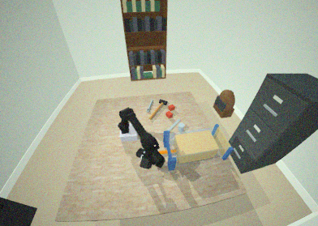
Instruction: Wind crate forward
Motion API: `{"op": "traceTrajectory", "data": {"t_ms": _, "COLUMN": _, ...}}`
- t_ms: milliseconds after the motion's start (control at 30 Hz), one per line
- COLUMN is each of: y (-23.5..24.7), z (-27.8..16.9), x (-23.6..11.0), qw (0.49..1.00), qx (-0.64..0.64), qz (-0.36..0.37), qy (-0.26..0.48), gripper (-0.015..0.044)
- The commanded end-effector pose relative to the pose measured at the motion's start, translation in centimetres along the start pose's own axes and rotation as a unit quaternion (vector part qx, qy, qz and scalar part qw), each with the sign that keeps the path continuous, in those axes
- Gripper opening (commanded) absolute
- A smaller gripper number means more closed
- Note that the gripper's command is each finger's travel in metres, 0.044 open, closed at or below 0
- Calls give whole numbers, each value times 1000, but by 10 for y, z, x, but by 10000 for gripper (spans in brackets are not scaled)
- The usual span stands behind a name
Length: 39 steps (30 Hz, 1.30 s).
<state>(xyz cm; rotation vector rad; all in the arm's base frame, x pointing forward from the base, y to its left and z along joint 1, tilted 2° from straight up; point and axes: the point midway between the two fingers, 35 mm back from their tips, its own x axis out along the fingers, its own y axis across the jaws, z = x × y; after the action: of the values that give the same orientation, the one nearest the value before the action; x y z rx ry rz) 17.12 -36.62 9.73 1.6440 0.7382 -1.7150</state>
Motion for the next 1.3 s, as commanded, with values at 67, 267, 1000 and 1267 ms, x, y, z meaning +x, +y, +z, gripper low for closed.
{"op": "traceTrajectory", "data": {"t_ms": 67, "y": 13, "z": -22, "x": -3, "qw": 1000, "qx": -11, "qz": 10, "qy": 13, "gripper": 0}}
{"op": "traceTrajectory", "data": {"t_ms": 267, "y": 17, "z": -30, "x": -3, "qw": 1000, "qx": -11, "qz": 10, "qy": 13, "gripper": 0}}
{"op": "traceTrajectory", "data": {"t_ms": 1000, "y": 24, "z": -58, "x": -4, "qw": 1000, "qx": -10, "qz": 10, "qy": 14, "gripper": 0}}
{"op": "traceTrajectory", "data": {"t_ms": 1267, "y": 25, "z": -71, "x": -5, "qw": 1000, "qx": -10, "qz": 10, "qy": 15, "gripper": 0}}
